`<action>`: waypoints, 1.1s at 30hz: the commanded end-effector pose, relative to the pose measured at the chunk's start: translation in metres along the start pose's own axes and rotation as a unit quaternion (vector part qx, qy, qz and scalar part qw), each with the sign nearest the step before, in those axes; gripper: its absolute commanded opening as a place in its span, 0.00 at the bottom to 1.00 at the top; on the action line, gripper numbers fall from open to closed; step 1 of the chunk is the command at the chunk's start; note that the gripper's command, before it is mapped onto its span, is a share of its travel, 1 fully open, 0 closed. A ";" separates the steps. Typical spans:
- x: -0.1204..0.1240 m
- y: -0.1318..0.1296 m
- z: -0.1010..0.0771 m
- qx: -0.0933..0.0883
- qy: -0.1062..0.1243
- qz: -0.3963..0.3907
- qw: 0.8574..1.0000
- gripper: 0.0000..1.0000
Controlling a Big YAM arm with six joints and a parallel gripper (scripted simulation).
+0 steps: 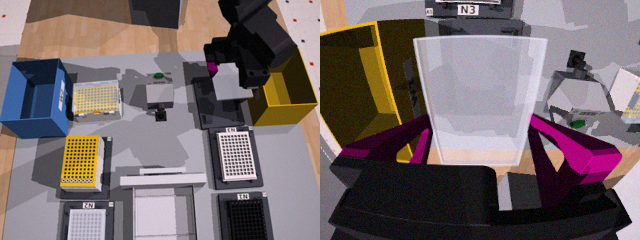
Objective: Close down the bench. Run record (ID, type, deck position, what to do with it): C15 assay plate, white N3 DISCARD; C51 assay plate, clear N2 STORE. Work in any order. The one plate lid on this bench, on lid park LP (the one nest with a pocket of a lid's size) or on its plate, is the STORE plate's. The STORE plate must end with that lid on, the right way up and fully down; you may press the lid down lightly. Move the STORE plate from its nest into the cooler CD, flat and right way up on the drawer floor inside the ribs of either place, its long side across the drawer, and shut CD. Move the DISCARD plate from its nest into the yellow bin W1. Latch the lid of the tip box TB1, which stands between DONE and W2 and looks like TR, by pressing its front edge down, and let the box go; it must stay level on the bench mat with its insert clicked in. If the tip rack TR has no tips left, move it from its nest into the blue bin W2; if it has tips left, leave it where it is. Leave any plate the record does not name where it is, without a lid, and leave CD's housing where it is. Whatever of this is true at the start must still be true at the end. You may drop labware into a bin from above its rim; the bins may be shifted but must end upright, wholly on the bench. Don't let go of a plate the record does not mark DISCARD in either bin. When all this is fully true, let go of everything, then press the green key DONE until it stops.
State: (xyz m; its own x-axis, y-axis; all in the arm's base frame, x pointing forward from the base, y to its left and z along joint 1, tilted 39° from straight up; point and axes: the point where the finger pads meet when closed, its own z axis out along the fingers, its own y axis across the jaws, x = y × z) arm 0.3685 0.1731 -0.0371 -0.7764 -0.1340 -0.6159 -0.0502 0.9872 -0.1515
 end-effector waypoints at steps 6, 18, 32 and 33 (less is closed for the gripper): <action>0.005 0.001 -0.004 -0.001 0.002 0.000 1.000 0.00; -0.006 -0.009 -0.004 0.001 -0.001 0.045 0.999 0.00; -0.037 -0.035 -0.005 -0.001 -0.007 0.041 0.999 0.00; -0.039 -0.037 -0.005 0.000 -0.007 0.041 0.999 0.00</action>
State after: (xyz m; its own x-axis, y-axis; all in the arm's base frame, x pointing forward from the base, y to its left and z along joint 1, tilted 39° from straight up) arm 0.3873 0.1443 -0.0189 -0.7839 -0.0418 -0.6194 0.0223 0.9952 -0.0954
